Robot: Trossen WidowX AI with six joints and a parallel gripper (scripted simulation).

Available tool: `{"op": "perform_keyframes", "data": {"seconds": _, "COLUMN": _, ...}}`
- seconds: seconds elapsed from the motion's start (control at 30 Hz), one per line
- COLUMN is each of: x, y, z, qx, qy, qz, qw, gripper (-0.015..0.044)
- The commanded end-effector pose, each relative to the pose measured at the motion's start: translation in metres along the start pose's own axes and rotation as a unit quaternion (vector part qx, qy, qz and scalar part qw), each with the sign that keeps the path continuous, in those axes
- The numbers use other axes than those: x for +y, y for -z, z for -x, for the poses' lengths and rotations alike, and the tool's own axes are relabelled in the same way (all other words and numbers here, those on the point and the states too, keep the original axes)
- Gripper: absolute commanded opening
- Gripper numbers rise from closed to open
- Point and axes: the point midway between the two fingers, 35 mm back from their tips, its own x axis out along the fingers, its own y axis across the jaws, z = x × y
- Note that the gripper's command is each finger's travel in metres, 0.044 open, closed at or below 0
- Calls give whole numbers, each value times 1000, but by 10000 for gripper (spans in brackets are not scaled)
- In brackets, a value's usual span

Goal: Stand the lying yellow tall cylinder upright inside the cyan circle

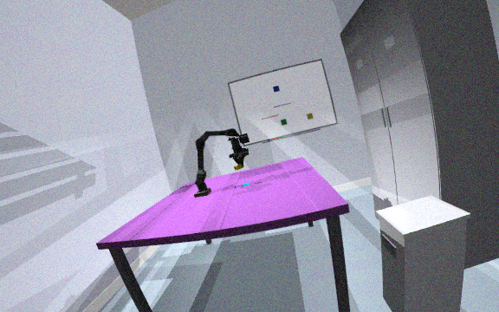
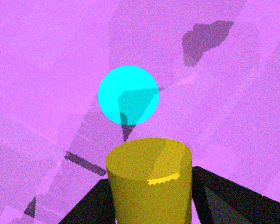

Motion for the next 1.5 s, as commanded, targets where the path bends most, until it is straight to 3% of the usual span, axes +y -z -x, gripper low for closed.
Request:
{"op": "perform_keyframes", "data": {"seconds": 0.0, "x": 2, "y": -5, "z": 0, "qx": 0, "qy": -2, "qz": 20, "qw": 1000, "gripper": 105}}
{"op": "perform_keyframes", "data": {"seconds": 1.47, "x": -21, "y": -29, "z": -28, "qx": -151, "qy": -12, "qz": -49, "qw": 987, "gripper": 105}}
